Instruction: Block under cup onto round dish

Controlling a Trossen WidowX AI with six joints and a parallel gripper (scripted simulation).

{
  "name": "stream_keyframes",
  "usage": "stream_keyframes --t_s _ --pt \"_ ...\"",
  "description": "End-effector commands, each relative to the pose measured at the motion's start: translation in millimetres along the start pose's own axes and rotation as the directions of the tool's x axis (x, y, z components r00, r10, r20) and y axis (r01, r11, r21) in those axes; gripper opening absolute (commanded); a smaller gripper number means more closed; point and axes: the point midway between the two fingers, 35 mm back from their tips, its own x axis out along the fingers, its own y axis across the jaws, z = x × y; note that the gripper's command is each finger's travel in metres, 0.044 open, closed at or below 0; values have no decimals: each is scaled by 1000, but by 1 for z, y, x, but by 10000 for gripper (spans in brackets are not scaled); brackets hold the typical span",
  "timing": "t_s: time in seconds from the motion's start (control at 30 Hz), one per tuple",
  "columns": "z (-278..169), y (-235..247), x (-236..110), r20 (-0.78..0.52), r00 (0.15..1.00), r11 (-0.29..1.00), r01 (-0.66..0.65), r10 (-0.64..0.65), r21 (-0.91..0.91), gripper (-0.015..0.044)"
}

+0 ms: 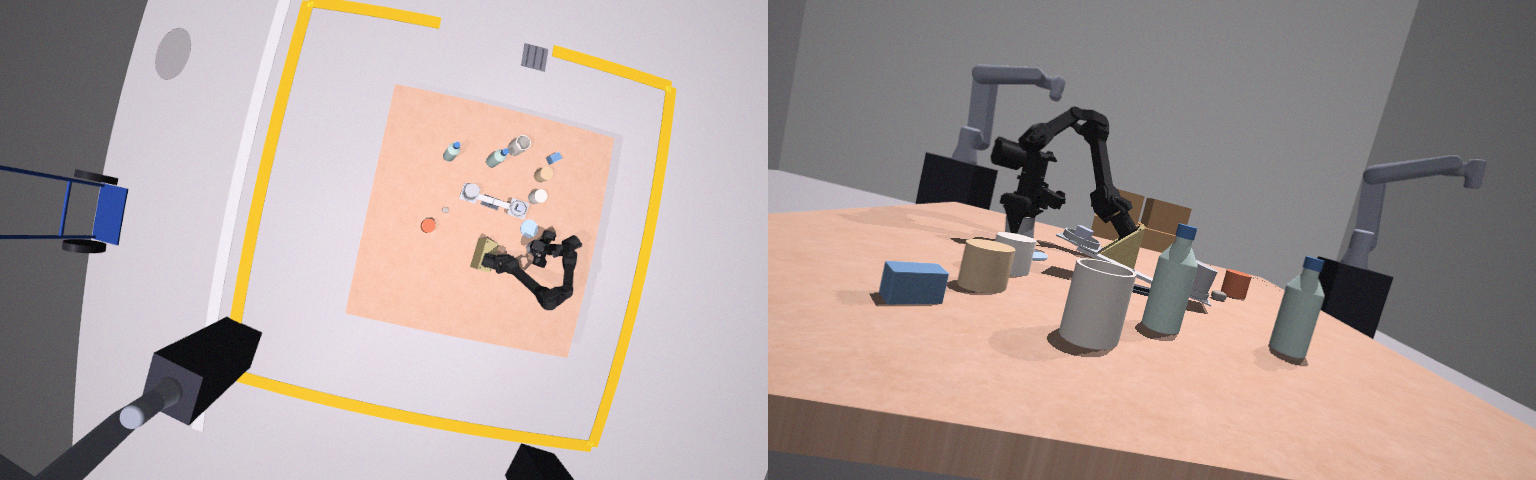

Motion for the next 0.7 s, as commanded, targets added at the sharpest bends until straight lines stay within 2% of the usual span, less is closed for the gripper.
stream_keyframes --t_s 0.0,0.2,0.4,0.6,0.67 --pt "0 -1 -6 2 1000 1000 0 0 2 440" --pt "2 0 -51 10 1000 1000 -2 2 -4 440" --pt "2 1 -53 10 1000 1000 -2 2 -5 440" --pt "8 -25 -65 -6 996 996 88 -88 -15 282" --pt "12 -33 -65 7 996 996 87 -86 -7 260"
